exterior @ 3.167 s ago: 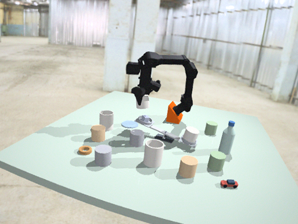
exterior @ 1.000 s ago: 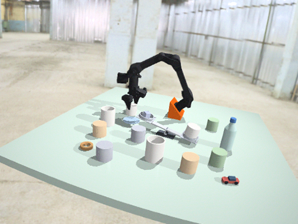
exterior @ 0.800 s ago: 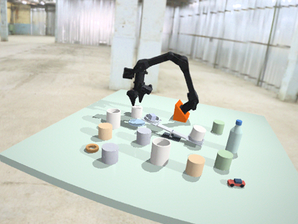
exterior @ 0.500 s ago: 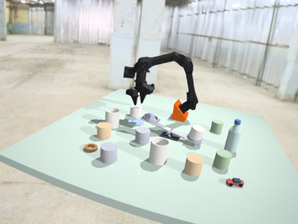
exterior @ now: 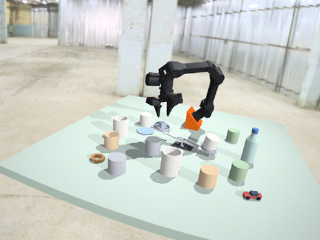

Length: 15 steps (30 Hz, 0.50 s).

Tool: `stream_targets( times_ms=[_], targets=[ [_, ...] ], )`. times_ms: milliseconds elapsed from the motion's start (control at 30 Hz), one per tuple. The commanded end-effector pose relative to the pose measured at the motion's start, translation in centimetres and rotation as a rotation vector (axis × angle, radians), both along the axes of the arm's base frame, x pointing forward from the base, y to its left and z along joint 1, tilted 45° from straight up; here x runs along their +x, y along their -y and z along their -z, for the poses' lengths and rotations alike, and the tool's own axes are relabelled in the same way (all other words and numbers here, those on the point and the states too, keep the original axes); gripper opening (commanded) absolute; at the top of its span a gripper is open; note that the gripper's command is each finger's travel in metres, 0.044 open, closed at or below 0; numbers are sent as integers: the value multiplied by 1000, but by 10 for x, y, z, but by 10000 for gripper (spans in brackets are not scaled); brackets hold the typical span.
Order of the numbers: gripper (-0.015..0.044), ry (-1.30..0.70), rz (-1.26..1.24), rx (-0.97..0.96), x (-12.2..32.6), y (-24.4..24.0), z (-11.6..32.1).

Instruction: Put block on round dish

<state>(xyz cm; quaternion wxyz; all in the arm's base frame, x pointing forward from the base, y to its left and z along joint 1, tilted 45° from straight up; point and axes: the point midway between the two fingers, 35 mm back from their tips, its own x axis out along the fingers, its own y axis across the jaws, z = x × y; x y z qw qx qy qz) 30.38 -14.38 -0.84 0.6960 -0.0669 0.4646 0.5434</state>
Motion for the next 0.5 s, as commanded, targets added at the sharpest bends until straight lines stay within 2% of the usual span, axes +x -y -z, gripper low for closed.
stream_targets(
  times_ms=[0, 467],
  targets=[
    [260, -17, 27, 9, -1, 1, -1],
    [260, -16, 27, 9, -1, -16, 16]
  ],
)
